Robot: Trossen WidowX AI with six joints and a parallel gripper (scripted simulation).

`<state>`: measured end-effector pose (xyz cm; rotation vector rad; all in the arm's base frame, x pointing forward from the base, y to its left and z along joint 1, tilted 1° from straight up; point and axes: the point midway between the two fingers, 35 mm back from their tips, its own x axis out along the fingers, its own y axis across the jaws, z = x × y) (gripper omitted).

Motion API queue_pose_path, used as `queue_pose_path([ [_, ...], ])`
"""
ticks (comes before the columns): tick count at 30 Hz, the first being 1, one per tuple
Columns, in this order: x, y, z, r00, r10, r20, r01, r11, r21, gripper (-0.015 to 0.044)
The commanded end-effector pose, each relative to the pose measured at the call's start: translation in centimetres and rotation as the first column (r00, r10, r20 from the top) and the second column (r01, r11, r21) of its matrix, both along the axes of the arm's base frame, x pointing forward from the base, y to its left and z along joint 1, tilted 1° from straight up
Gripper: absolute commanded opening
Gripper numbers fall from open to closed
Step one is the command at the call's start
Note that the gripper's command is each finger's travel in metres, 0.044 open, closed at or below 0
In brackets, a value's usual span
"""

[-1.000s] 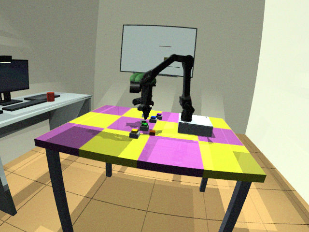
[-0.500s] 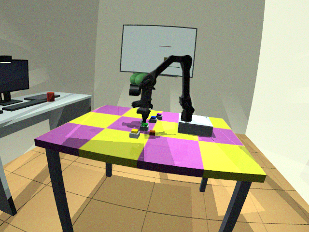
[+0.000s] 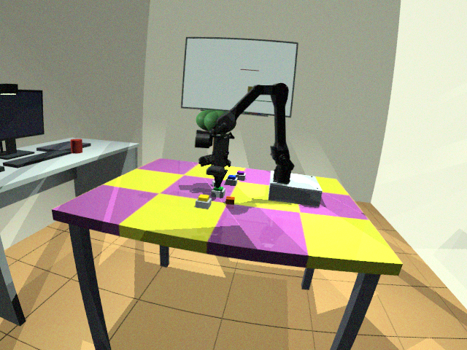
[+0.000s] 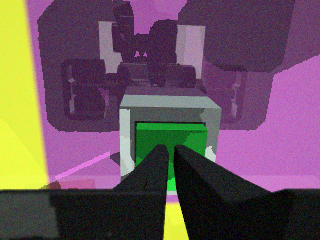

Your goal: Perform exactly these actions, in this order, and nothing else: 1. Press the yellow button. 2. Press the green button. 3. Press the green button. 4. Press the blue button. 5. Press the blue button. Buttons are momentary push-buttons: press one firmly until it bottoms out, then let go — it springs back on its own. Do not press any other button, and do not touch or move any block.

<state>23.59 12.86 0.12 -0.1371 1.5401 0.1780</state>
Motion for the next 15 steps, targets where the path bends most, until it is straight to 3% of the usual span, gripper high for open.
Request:
queue_pose_path([
  [1, -0.3, -0.1, -0.4, 1.000, 0.004, -0.013, -0.004, 1.000, -0.005, 0.0020],
  [15, -0.1, 0.0, 0.9, 1.000, 0.001, -0.006, -0.001, 1.000, -0.002, 0.0020],
])
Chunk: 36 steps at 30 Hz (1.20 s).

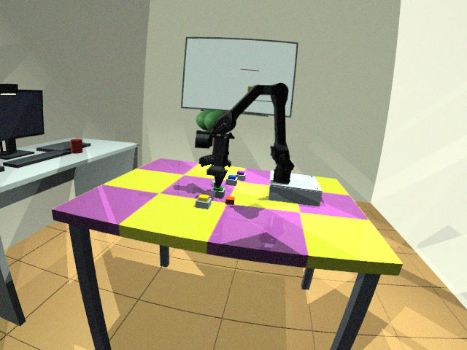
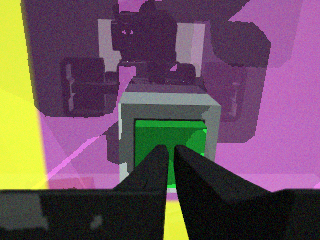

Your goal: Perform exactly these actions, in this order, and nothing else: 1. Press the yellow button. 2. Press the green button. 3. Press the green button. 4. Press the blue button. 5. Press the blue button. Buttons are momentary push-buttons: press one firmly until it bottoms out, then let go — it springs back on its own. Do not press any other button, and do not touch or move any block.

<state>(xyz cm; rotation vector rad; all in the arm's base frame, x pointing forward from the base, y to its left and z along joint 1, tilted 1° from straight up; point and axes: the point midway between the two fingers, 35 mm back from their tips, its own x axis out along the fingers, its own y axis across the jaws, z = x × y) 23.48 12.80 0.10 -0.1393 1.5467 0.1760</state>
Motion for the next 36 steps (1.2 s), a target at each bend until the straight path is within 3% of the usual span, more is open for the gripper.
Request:
queue_pose_path([
  [1, -0.1, -0.1, 2.1, 1.000, 0.003, -0.003, -0.003, 1.000, 0.000, 0.0020],
  [9, -0.2, -0.1, 3.1, 1.000, 0.004, -0.007, -0.004, 1.000, -0.001, 0.0020],
  [36, -0.2, -0.1, -0.3, 1.000, 0.004, -0.007, -0.004, 1.000, -0.001, 0.0020],
])
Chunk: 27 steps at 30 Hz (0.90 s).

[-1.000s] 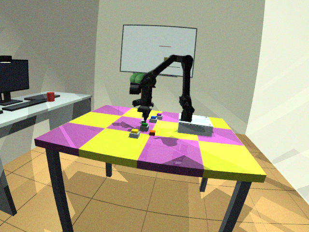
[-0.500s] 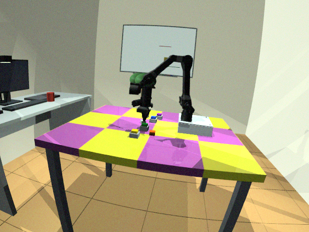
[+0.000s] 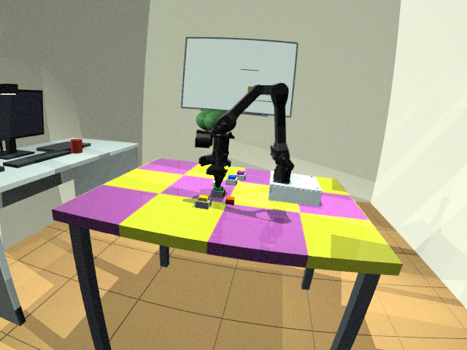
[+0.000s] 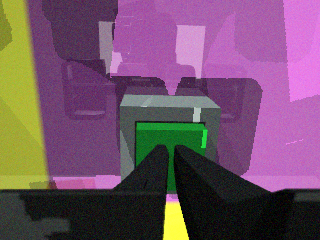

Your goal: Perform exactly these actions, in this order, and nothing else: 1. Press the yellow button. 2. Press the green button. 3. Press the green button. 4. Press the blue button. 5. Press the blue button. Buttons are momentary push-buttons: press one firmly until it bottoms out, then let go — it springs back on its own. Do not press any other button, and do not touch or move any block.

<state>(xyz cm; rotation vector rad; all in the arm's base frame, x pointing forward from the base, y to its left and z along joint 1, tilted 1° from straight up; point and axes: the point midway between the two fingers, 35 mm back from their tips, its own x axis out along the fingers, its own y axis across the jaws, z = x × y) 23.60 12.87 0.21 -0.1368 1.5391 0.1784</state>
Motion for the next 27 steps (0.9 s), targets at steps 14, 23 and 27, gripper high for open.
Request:
queue_pose_path([
  [14, -0.3, -0.1, -0.4, 1.000, 0.004, -0.014, -0.004, 1.000, -0.005, 0.0020],
  [23, -0.3, -0.2, 3.0, 1.000, 0.004, -0.014, -0.004, 1.000, -0.005, 0.0020],
  [27, -0.3, -0.2, 3.3, 1.000, 0.004, -0.014, -0.004, 1.000, -0.005, 0.0020],
])
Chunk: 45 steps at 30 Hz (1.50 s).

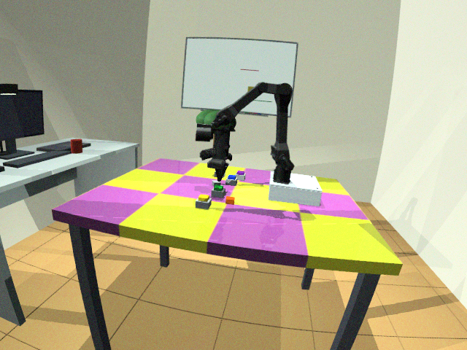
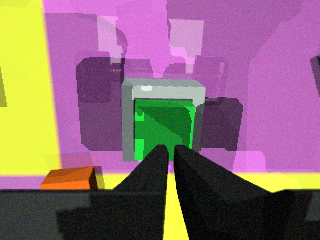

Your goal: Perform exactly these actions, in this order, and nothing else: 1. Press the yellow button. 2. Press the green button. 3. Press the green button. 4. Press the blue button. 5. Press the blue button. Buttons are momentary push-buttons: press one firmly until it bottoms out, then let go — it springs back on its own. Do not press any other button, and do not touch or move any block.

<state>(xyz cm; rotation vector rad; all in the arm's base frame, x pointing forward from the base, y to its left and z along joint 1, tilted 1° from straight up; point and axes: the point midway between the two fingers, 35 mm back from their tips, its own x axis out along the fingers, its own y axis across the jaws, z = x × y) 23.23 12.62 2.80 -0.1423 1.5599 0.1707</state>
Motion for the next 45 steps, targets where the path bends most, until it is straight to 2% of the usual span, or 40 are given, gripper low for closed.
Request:
queue_pose_path([
  [1, 0.2, 0.1, 1.4, 1.000, 0.005, 0.006, -0.006, 1.000, 0.006, 0.0020],
  [5, 0.1, -0.1, 6.4, 1.000, 0.005, 0.006, -0.006, 1.000, 0.006, 0.0020],
  [11, 0.4, -0.8, 6.6, 1.000, 0.005, 0.006, -0.006, 1.000, 0.005, 0.0020],
  [18, 2.4, -9.3, 6.5, 1.000, 0.005, 0.009, -0.005, 1.000, -0.004, 0.0020],
  [26, 1.4, -18.4, 6.3, 1.000, 0.005, 0.007, -0.005, 1.000, -0.012, 0.0020],
  [30, 1.4, -18.6, 6.1, 1.000, 0.005, 0.007, -0.005, 1.000, -0.012, 0.0020],
  [35, 1.4, -18.5, 0.4, 1.000, 0.005, 0.007, -0.005, 1.000, -0.012, 0.0020],
  [45, 1.5, -18.5, -0.6, 1.000, 0.005, 0.007, -0.005, 1.000, -0.012, 0.0020],
])
